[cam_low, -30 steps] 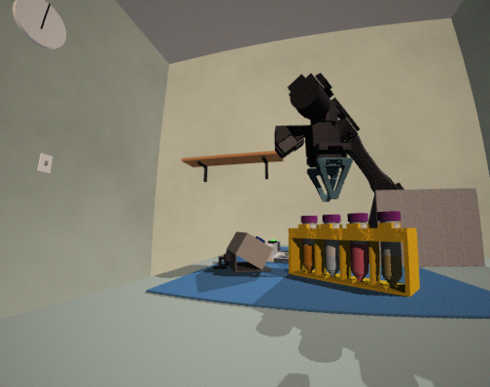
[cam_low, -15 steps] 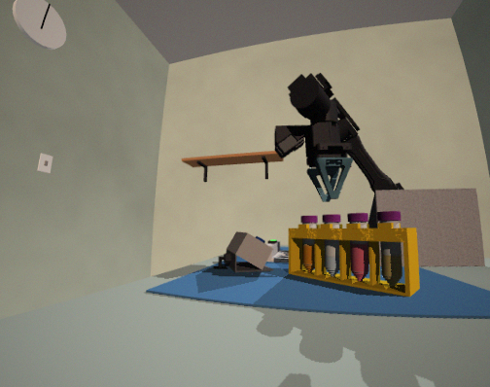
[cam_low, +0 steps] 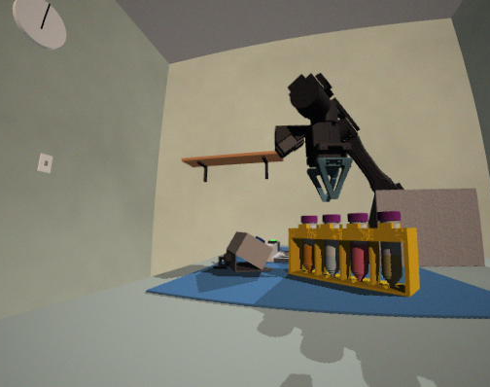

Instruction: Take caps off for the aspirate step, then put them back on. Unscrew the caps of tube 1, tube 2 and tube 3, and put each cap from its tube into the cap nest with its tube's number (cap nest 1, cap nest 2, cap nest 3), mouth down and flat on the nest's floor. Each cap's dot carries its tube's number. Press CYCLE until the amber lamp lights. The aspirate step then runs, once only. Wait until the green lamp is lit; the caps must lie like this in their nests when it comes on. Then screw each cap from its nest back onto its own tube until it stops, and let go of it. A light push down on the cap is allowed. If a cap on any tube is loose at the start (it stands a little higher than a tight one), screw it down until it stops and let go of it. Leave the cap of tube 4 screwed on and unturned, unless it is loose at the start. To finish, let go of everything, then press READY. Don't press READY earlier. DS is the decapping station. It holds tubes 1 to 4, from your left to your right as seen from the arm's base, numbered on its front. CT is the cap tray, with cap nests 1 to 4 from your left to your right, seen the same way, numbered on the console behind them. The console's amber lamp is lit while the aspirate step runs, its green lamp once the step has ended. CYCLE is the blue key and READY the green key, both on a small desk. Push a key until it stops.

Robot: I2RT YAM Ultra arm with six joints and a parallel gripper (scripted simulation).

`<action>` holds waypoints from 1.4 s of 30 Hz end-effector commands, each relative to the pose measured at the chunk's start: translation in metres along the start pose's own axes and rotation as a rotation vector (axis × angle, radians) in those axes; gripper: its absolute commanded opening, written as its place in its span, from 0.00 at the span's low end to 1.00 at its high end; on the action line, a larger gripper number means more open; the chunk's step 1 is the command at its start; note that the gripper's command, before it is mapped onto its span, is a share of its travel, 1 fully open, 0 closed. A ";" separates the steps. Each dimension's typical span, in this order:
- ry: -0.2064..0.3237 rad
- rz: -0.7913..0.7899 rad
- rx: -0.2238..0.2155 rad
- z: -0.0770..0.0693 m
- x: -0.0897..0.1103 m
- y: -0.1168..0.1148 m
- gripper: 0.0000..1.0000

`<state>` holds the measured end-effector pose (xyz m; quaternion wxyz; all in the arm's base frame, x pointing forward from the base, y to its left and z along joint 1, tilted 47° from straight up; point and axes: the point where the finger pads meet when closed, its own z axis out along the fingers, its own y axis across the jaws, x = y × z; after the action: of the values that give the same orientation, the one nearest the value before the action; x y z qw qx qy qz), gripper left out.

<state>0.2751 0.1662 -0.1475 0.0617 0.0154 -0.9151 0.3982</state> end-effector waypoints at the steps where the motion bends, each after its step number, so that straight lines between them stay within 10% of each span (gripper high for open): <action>1: -0.024 0.000 -0.014 -0.010 -0.001 0.003 0.49; 24: -0.029 -1.030 0.001 -0.010 -0.036 -0.036 0.49; 42: -0.029 -1.030 0.001 -0.013 -0.036 -0.034 0.49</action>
<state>0.3132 0.1408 -0.1221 0.2499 0.4614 -0.7901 0.3169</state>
